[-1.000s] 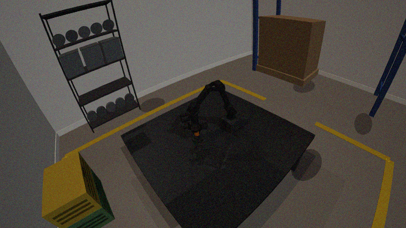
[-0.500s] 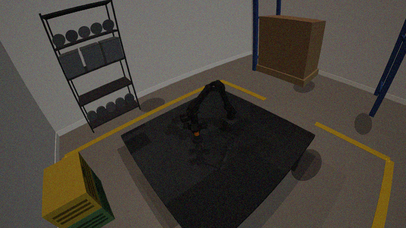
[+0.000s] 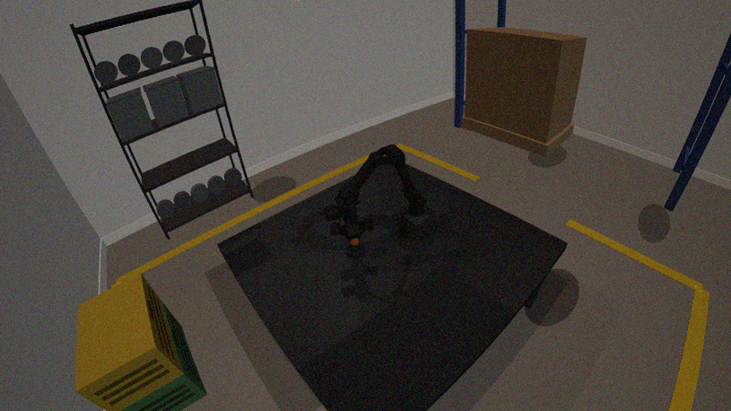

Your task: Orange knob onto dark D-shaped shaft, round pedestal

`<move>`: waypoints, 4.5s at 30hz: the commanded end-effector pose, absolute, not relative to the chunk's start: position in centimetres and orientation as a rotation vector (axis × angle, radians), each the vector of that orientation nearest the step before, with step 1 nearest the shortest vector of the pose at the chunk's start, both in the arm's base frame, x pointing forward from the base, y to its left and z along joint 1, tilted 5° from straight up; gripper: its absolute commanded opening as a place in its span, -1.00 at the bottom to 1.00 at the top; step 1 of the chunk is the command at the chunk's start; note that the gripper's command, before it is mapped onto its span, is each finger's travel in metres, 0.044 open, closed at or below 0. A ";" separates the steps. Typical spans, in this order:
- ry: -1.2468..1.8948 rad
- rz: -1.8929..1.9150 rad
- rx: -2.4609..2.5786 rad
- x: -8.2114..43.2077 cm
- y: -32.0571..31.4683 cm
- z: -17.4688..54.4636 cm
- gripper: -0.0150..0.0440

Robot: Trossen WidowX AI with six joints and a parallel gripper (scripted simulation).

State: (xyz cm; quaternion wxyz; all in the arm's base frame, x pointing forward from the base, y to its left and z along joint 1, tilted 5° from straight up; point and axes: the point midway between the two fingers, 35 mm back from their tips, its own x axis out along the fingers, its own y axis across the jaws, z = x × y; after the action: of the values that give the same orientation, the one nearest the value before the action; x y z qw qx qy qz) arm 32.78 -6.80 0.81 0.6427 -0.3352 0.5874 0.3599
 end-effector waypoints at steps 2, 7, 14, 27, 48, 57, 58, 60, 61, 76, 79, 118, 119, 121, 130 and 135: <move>1.333 0.826 -0.771 32.8 -6.8 0.7 -0.49; 1.333 0.826 -0.771 32.8 -6.8 0.7 -0.49; 1.333 0.826 -0.771 32.8 -6.8 0.6 -0.49; 1.333 0.826 -0.771 32.8 -6.8 1.1 -0.49; 1.260 0.976 -0.934 32.8 -6.8 0.8 -0.49; 1.260 0.976 -0.934 32.9 -6.8 0.7 -0.49; 1.260 0.976 -0.934 32.9 -6.8 0.7 -0.49; 1.260 0.976 -0.934 32.9 -6.8 0.7 -0.49; 1.260 0.976 -0.934 32.9 -6.8 0.6 -0.49; 1.209 1.064 -1.031 33.0 -6.9 1.2 -0.49; 1.173 1.123 -1.095 33.0 -6.9 1.2 -0.49; 1.173 1.123 -1.095 32.8 -6.8 1.1 -0.49; 1.173 1.123 -1.095 32.9 -6.8 1.1 -0.49; 1.161 1.141 -1.115 32.9 -6.8 1.2 -0.49; 1.072 1.267 -1.254 33.0 -6.9 1.0 -0.49; 1.072 1.267 -1.254 32.9 -6.8 0.8 -0.49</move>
State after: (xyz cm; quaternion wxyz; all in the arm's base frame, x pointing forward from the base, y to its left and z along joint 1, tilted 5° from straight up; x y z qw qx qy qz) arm 32.97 -6.86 0.94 0.5089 -0.5168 0.4482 0.5226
